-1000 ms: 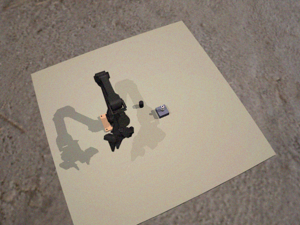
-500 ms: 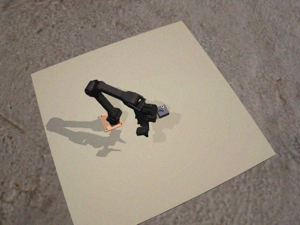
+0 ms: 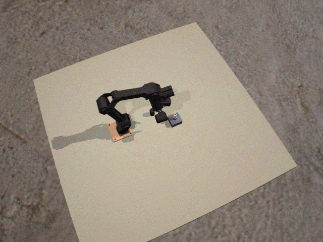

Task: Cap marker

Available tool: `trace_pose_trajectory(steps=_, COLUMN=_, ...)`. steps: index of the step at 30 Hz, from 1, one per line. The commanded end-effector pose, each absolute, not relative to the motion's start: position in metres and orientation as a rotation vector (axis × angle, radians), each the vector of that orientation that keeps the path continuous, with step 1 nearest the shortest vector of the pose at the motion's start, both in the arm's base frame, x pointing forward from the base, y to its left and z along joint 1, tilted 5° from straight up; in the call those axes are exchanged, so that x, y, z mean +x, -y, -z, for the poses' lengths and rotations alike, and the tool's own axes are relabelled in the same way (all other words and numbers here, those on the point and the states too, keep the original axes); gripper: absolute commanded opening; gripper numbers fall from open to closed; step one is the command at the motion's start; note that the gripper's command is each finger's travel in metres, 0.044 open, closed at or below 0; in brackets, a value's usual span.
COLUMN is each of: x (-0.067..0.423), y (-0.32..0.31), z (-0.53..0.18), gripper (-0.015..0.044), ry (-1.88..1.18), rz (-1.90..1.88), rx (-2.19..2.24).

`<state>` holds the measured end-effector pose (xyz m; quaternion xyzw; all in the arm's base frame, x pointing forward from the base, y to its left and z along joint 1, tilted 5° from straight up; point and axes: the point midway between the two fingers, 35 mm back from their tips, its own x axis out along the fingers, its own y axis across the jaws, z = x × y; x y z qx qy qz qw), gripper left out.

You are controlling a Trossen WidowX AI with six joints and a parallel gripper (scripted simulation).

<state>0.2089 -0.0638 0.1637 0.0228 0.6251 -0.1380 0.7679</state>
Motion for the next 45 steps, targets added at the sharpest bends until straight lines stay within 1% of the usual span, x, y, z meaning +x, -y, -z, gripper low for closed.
trace_pose_trajectory(steps=1, x=0.213, y=0.024, z=-0.159, gripper=0.0251, ry=-1.412, rz=0.205, rx=0.049)
trace_pose_trajectory(steps=5, x=0.210, y=-0.015, z=-0.153, gripper=0.0251, ry=-1.477, rz=0.128, rx=0.033)
trace_pose_trajectory(steps=7, x=0.209, y=-0.020, z=-0.152, gripper=0.0251, ry=-1.487, rz=0.117, rx=0.030)
trace_pose_trajectory(steps=10, x=0.209, y=-0.020, z=-0.150, gripper=0.0251, ry=-1.487, rz=0.117, rx=0.030)
trace_pose_trajectory(steps=14, x=0.211, y=-0.019, z=-0.119, gripper=0.0251, ry=-1.487, rz=0.118, rx=0.030)
trace_pose_trajectory(steps=45, x=0.214, y=-0.017, z=-0.069, gripper=0.0251, ry=-1.488, rz=0.118, rx=0.030)
